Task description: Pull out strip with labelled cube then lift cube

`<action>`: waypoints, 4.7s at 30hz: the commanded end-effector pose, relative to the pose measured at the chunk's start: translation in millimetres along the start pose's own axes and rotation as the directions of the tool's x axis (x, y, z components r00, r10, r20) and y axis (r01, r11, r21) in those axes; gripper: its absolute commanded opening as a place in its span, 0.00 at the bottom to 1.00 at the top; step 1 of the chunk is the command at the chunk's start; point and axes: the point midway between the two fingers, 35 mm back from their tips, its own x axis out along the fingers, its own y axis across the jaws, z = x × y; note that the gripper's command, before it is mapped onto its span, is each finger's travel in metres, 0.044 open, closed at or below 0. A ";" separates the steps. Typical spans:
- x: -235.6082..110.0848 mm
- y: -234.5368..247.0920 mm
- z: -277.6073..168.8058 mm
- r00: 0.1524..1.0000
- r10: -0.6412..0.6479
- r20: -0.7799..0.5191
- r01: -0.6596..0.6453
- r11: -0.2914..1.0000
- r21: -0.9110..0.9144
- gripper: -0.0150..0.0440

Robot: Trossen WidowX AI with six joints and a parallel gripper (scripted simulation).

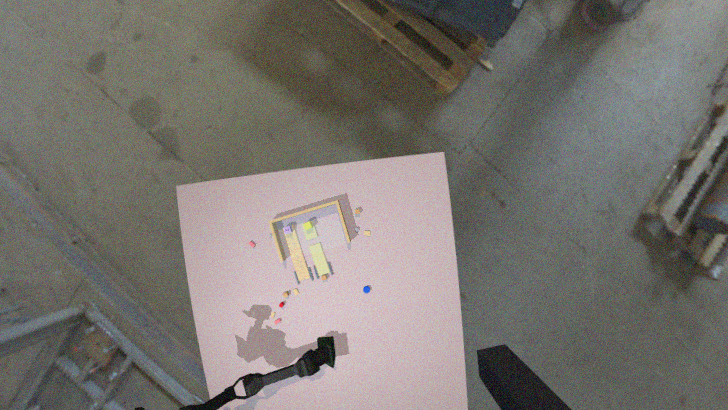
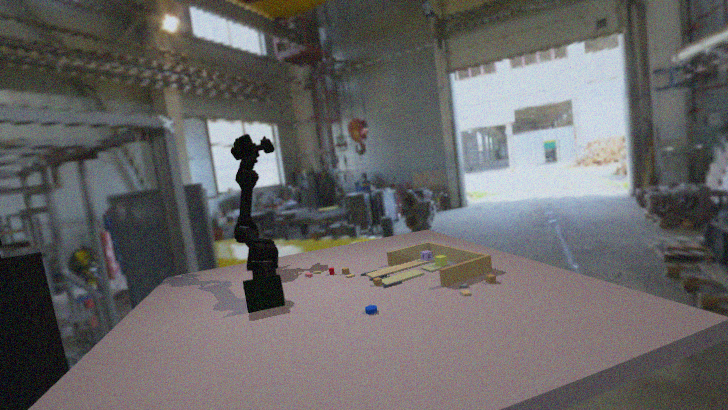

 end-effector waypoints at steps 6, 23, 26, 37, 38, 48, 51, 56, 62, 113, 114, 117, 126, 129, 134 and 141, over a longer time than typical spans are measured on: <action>-3.2 -40.2 35.0 0.993 -0.105 0.049 0.107 0.993 -0.043 0.93; -92.5 -273.0 145.2 0.763 -0.639 0.095 0.645 0.744 -0.177 0.93; -121.0 -313.0 152.5 0.690 -0.720 0.075 0.716 0.662 -0.221 0.93; -251.5 -440.1 135.7 0.362 -0.924 -0.119 0.829 0.378 -0.411 0.93; -265.0 -449.0 131.4 0.331 -0.933 -0.143 0.828 0.360 -0.429 0.93; -408.8 -504.9 70.3 0.036 -0.908 -0.416 0.761 0.295 -0.577 0.93; -451.6 -508.2 46.4 -0.037 -0.864 -0.503 0.733 0.319 -0.601 0.93; -519.7 -499.0 3.1 -0.132 -0.754 -0.643 0.692 0.395 -0.604 0.93; -536.7 -493.4 -8.8 -0.151 -0.719 -0.679 0.684 0.420 -0.597 0.93; -541.3 -499.2 -149.2 -0.665 0.037 -0.746 0.606 0.610 -0.510 0.25; -541.8 -499.3 -149.8 -0.665 0.037 -0.746 0.606 0.610 -0.510 0.25; -544.6 -499.6 -153.0 -0.665 0.036 -0.746 0.606 0.610 -0.511 0.25; -554.3 -500.1 -164.3 -0.666 0.036 -0.745 0.605 0.610 -0.511 0.25; -557.6 -500.1 -168.0 -0.666 0.036 -0.745 0.605 0.610 -0.511 0.25; -562.9 -499.8 -174.3 -0.666 0.036 -0.746 0.605 0.610 -0.511 0.25; -570.3 -498.8 -183.1 -0.665 0.036 -0.746 0.606 0.610 -0.511 0.25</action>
